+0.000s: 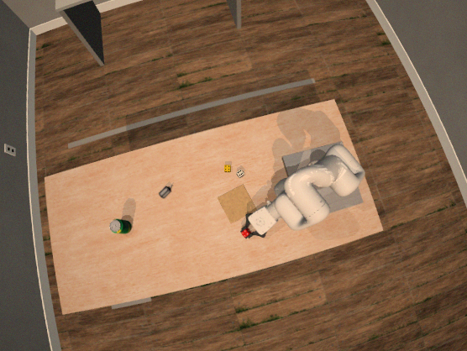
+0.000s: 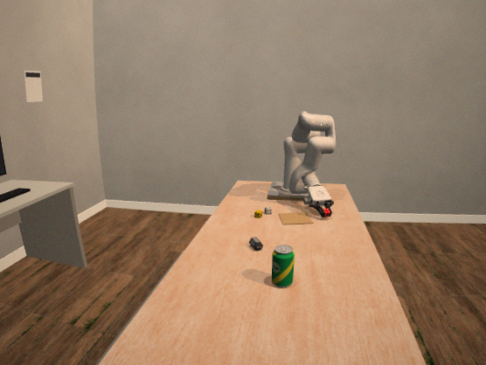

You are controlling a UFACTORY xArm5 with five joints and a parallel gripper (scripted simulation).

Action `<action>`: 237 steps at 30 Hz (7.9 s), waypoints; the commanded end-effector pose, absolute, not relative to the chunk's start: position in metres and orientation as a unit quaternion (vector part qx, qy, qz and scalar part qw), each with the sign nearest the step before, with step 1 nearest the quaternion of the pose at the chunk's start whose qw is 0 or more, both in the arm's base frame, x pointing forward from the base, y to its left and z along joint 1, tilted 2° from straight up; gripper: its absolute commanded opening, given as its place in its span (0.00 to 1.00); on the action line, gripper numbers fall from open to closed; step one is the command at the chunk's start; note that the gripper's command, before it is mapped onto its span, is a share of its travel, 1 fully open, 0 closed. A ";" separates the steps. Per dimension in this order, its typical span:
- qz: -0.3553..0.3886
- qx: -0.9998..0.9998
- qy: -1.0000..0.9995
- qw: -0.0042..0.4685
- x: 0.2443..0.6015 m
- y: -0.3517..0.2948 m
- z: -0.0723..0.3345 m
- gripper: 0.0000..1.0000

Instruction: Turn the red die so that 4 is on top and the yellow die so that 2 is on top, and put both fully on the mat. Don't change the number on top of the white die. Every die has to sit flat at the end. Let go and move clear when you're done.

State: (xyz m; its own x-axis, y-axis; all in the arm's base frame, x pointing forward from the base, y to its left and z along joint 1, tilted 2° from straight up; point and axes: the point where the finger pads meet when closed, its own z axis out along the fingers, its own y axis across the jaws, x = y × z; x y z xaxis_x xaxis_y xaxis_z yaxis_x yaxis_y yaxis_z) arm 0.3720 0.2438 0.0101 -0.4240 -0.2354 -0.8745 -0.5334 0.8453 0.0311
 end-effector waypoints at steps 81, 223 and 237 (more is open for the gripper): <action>0.155 -0.232 0.829 0.485 0.372 0.244 0.000 0.47; 0.054 -0.272 0.944 0.178 0.366 0.236 0.101 0.47; 0.004 -0.285 0.959 0.015 0.380 0.244 0.110 0.47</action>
State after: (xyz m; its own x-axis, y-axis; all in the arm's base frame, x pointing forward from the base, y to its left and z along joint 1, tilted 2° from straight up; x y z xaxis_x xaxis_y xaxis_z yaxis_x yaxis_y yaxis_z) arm 0.3735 0.2402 0.1076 -0.8301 -0.5342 -0.1596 -0.5412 0.8409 -0.0001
